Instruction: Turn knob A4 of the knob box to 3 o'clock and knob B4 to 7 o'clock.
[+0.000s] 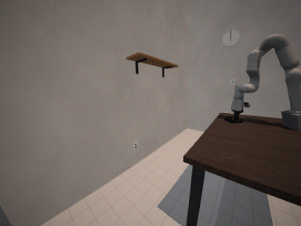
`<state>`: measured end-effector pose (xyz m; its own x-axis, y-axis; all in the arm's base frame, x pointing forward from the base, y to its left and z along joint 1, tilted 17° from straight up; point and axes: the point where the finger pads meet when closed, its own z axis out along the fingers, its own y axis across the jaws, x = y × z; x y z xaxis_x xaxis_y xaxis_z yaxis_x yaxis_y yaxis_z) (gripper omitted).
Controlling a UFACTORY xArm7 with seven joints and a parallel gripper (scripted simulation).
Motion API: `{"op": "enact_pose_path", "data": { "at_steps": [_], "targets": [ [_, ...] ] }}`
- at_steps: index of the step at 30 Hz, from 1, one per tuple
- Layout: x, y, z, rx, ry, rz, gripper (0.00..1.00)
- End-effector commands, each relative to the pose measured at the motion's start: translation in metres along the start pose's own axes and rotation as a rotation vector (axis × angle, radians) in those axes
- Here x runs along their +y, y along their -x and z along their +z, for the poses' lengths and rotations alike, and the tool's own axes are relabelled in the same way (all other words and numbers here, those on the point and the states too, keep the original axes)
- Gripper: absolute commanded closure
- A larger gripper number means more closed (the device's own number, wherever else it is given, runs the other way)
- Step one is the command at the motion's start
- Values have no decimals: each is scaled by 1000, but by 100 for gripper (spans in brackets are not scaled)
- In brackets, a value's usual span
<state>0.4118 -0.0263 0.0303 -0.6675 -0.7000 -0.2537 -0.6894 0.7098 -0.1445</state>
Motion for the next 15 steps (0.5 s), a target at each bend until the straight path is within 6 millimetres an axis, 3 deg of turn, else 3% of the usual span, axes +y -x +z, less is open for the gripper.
{"op": "enact_pose_path", "data": {
  "at_steps": [1, 15],
  "targets": [
    [-1, 1, -1, -4, -2, -63, 92],
    [-1, 1, -1, -3, -3, -288, 92]
  ]
}}
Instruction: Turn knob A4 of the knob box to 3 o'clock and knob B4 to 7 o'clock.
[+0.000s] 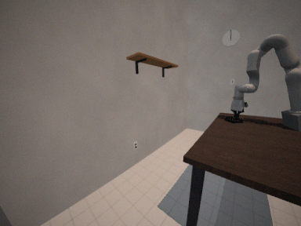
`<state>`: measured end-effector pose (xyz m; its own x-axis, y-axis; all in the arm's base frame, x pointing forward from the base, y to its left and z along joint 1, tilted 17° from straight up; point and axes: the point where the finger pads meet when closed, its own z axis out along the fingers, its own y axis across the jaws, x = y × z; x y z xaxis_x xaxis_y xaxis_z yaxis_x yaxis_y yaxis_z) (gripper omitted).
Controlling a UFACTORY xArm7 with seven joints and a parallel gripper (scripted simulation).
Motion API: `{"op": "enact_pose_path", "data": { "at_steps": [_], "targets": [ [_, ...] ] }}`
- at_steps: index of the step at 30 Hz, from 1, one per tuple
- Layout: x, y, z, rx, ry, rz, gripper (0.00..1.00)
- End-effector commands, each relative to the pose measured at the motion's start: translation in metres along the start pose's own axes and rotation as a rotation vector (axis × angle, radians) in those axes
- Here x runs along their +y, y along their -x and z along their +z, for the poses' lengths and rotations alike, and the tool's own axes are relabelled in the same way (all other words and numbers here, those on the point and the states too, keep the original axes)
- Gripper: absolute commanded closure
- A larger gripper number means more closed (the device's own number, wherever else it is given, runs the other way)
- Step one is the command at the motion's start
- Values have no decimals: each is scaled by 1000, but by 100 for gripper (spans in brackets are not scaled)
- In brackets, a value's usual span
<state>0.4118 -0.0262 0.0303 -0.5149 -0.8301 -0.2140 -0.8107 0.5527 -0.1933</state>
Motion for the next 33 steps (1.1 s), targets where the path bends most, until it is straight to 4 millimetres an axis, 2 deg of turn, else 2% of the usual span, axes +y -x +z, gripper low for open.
{"op": "enact_pose_path", "data": {
  "at_steps": [1, 5, 33],
  "targets": [
    [-1, 0, -1, -8, -3, -106, 92],
    [-1, 0, -1, -8, -3, -152, 92],
    [-1, 0, -1, -7, -6, -828, 92]
  ]
}}
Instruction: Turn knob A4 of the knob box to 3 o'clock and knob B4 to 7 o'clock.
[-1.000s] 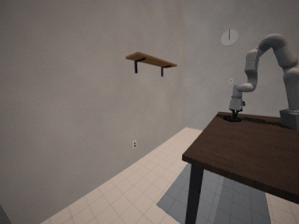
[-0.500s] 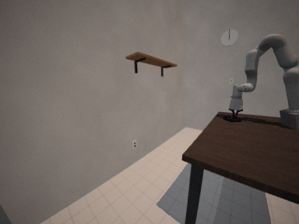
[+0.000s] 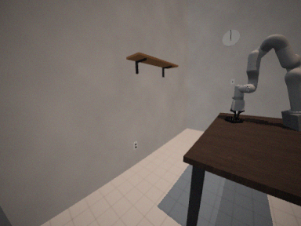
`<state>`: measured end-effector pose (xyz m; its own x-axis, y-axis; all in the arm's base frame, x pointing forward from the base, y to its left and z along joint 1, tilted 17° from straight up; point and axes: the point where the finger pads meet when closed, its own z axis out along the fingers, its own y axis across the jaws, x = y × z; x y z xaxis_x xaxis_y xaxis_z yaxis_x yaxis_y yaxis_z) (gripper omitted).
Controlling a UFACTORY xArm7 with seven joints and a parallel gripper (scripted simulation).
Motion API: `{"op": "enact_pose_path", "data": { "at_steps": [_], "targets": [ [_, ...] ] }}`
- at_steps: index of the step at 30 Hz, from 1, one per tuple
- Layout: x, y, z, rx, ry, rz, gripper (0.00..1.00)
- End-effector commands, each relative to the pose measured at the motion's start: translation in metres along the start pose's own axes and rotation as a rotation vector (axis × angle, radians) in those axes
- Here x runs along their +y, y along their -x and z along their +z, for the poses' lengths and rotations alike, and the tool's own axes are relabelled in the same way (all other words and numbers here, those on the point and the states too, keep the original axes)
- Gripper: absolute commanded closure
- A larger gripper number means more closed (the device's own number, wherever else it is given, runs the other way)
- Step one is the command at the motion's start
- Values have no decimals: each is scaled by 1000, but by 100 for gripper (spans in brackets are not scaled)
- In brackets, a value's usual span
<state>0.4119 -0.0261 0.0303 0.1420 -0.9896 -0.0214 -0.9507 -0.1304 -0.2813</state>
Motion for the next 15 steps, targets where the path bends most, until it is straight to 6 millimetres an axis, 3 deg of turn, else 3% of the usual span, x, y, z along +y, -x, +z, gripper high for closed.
{"op": "enact_pose_path", "data": {
  "at_steps": [1, 15],
  "targets": [
    [-1, -1, -1, -17, -14, -134, 92],
    [-1, -1, -1, -15, -16, -394, 92]
  ]
}}
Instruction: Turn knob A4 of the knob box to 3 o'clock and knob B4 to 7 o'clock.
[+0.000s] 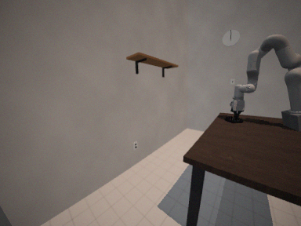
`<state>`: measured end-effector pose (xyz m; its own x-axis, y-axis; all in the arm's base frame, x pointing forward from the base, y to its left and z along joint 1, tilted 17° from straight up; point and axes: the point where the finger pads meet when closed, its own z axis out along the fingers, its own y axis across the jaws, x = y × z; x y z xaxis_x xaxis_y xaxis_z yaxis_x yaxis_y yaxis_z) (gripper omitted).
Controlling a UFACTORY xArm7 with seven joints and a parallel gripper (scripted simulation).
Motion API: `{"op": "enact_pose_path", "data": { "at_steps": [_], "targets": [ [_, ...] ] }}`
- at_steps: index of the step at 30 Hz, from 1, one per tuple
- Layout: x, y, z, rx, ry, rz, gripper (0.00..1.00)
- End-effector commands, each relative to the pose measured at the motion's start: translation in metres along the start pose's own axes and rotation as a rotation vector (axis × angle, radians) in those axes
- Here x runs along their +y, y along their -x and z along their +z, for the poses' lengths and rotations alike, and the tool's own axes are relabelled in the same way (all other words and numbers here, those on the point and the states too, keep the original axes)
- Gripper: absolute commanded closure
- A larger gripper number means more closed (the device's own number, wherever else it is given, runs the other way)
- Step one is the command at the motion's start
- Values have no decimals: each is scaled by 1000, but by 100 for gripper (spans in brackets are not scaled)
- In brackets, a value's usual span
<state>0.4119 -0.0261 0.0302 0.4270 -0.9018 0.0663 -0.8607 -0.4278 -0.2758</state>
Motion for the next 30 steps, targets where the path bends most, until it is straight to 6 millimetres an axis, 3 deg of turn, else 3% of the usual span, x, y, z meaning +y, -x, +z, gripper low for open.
{"op": "enact_pose_path", "data": {
  "at_steps": [1, 17, 30],
  "targets": [
    [-1, -1, -1, -13, -17, -100, 92],
    [-1, -1, -1, -11, -18, -269, 92],
    [-1, -1, -1, -11, -18, -307, 92]
  ]
}}
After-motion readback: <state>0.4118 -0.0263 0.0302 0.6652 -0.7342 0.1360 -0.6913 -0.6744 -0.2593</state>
